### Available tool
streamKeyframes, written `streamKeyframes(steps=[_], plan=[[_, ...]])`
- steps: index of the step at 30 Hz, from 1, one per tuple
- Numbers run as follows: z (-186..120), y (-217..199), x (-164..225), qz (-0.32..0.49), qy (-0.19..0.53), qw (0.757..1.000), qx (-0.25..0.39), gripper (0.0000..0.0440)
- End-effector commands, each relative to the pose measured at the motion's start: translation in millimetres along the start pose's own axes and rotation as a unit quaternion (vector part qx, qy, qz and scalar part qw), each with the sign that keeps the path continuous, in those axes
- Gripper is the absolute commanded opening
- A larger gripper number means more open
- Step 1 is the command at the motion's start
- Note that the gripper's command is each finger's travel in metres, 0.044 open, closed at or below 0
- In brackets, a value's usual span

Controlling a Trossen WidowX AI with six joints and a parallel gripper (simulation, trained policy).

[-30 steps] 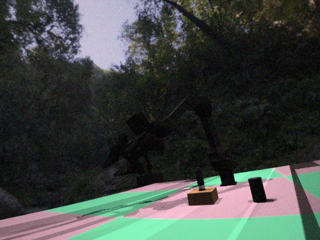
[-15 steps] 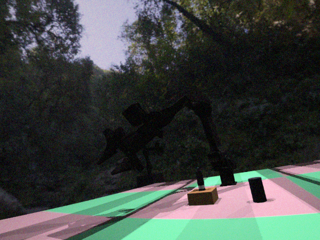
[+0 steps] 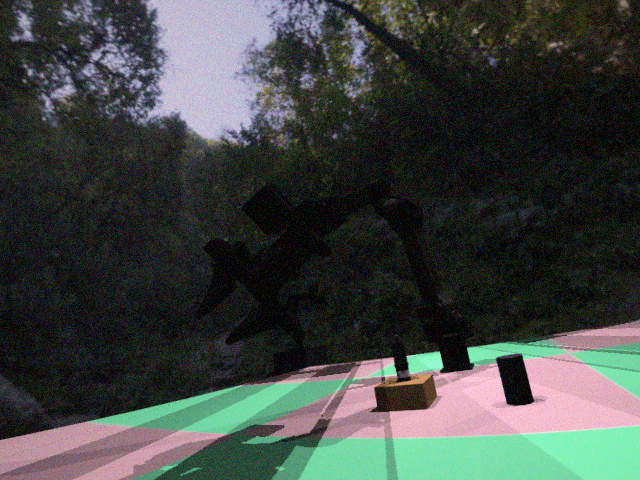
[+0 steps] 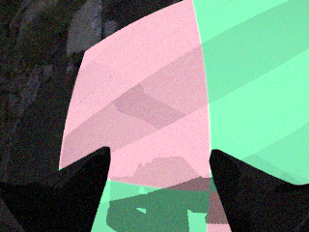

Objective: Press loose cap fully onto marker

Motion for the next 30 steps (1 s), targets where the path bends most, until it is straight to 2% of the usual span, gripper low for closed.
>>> streamKeyframes(steps=[1,30], plan=[[-5,12,6,0.009,0.019,1.000,-0.004,0.0314],[-51,56,72,0.032,0.148,0.988,0.026,0.0318]])
Point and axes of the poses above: the point midway between the two fingers, 35 mm back from their tips, its own z axis out along the fingers, its own y axis across the jaws, x = y × z, the point moved 6 cm from there along -z, back along the fingers, and after that the axes turned 9 degrees about -z, right-handed, at the moved point
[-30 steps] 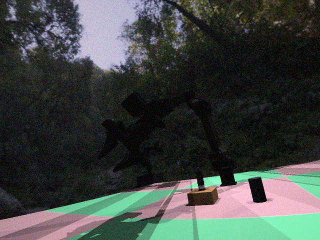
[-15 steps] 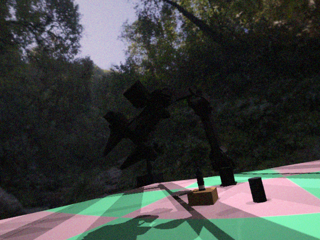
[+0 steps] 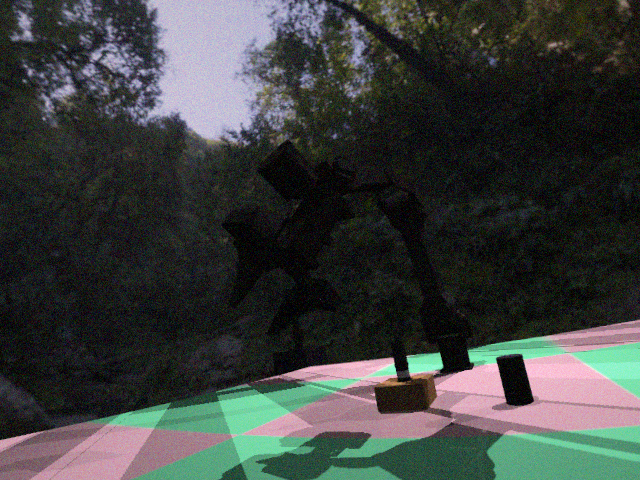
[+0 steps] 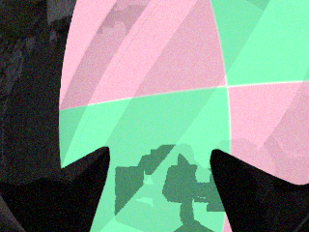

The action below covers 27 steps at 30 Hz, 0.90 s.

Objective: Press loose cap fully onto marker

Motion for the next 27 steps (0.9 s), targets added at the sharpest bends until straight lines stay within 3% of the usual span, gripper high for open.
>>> streamKeyframes(steps=[1,27], plan=[[-5,6,11,0.005,0.018,1.000,0.003,0.0318],[-32,9,84,0.004,0.117,0.991,0.068,0.0324]])
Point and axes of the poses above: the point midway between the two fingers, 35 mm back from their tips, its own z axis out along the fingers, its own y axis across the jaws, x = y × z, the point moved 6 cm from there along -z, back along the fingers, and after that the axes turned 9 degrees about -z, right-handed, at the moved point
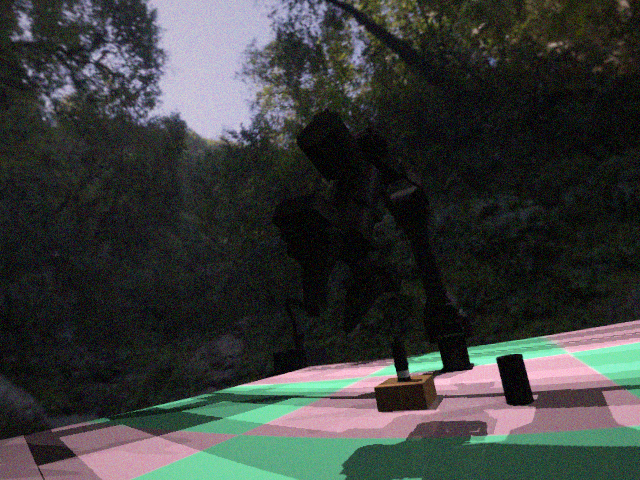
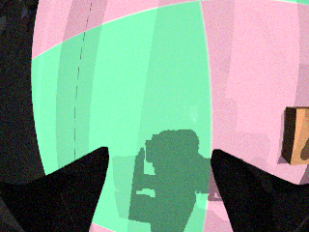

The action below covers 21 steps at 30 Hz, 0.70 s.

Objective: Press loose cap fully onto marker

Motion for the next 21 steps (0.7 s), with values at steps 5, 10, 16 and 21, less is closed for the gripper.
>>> streamKeyframes(steps=[5,10,16,21], plan=[[-4,-1,22,0.002,0.030,0.999,0.021,0.0325],[-7,-5,36,0.000,0.046,0.998,0.037,0.0326],[-9,-10,52,-0.002,0.063,0.996,0.059,0.0327],[-11,-16,63,-0.004,0.077,0.994,0.079,0.0328]])
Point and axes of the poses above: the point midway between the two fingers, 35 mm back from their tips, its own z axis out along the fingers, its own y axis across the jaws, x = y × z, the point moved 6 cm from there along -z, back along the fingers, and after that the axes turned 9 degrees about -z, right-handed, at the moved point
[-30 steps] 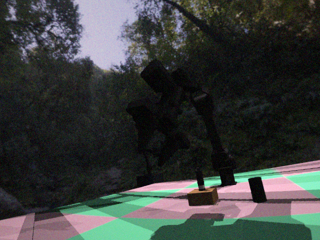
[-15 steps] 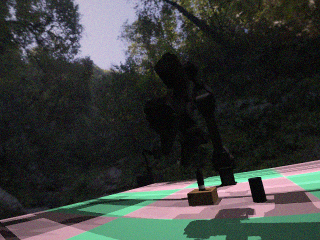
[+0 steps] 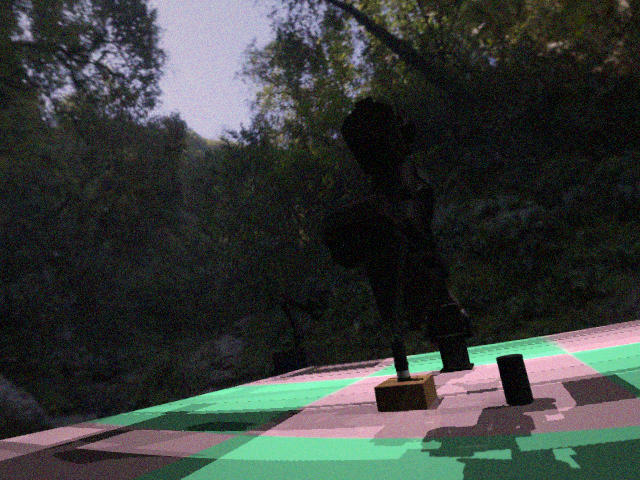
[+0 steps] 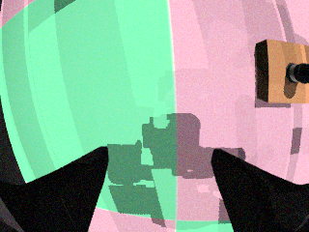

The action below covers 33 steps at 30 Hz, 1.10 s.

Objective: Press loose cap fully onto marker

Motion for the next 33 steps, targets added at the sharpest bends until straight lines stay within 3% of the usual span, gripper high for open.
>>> streamKeyframes(steps=[1,33], plan=[[-1,-3,10,0.001,0.013,1.000,0.013,0.0328],[8,-47,68,-0.026,0.057,0.987,0.147,0.0324]])
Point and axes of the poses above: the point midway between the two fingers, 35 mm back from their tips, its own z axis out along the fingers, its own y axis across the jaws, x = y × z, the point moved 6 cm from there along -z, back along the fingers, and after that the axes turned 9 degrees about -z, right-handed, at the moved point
